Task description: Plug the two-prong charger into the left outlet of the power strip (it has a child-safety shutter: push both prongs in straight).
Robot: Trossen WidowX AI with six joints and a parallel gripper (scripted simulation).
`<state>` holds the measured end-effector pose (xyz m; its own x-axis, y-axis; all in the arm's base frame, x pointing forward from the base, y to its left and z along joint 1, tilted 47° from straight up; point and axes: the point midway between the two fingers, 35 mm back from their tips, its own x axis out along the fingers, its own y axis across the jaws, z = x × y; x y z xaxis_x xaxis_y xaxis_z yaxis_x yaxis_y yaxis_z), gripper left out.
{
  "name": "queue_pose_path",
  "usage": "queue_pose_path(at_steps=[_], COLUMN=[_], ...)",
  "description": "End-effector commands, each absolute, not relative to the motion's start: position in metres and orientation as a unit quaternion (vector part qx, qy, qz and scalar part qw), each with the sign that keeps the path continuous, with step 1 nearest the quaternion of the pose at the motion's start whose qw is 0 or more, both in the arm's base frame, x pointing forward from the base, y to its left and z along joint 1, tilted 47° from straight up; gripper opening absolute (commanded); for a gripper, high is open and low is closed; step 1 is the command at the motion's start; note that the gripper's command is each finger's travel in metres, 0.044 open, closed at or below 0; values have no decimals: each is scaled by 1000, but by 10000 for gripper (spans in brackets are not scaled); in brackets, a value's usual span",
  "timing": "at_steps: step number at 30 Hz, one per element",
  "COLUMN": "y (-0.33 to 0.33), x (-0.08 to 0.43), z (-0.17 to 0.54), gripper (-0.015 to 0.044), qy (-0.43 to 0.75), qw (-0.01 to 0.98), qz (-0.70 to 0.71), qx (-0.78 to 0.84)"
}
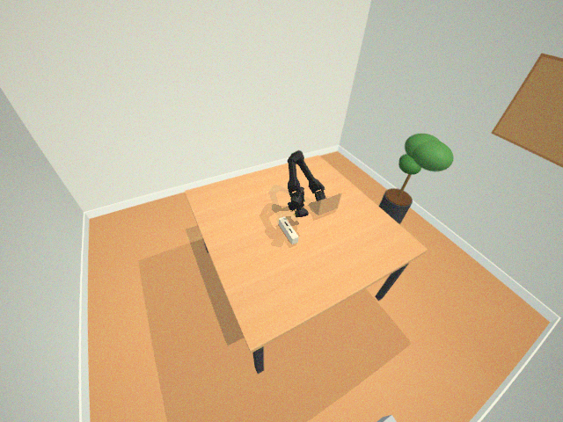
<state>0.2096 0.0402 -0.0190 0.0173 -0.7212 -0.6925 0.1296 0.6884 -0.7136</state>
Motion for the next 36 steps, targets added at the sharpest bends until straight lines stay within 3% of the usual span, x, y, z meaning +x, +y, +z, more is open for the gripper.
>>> queue_pose_path(at_steps=[1,36], y=[45,69], x=[210,211], z=[-24,-84], gripper=[0,0], qy=[628,640], qw=[672,661], qz=[-314,-286], qx=[-238,-268])
